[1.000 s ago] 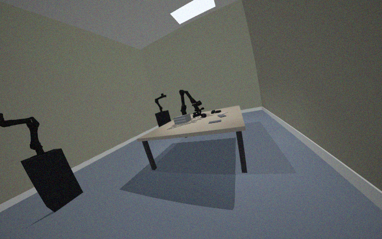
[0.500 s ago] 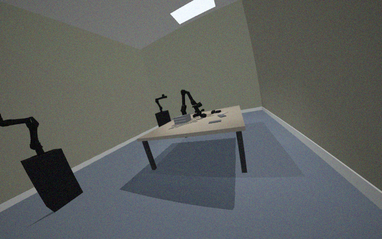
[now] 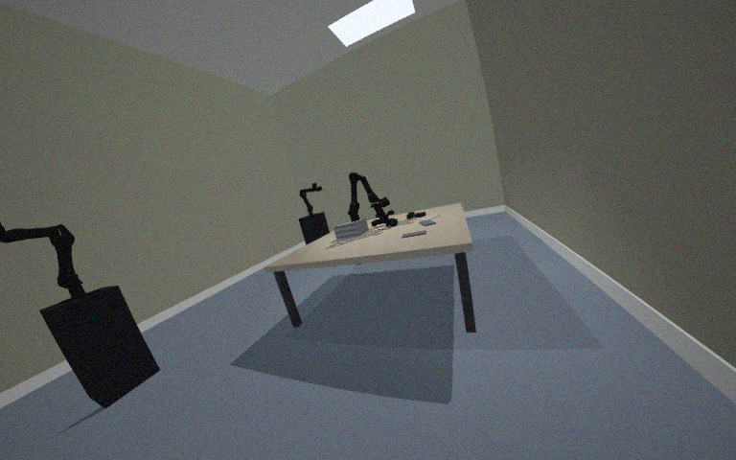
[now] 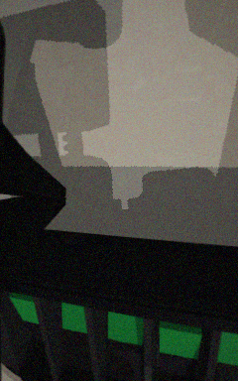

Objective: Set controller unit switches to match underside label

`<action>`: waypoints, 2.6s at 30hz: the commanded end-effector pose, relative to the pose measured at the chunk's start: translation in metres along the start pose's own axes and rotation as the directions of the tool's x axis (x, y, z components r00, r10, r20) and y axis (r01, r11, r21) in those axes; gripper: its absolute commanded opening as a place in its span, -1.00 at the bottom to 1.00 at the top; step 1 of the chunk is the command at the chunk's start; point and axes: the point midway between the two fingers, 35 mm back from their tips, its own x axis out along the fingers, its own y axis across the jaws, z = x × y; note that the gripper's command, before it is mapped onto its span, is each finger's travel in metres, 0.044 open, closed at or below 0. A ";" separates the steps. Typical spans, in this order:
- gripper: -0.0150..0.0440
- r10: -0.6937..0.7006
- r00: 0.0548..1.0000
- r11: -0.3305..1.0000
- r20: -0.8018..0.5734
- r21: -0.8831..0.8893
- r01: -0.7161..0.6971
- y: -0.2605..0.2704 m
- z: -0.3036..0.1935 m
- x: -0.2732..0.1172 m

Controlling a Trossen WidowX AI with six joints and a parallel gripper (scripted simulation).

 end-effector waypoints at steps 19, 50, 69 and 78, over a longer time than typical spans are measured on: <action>-0.49 0.002 1.000 1.000 0.004 0.002 -0.002 -0.008 0.001 0.004; -0.49 0.223 0.974 0.975 0.031 -0.010 -0.223 -0.077 0.074 -0.053; -0.49 0.286 0.958 0.958 0.012 -0.019 -0.286 -0.088 0.102 -0.046; -0.49 0.286 0.958 0.958 0.012 -0.019 -0.286 -0.084 0.102 -0.033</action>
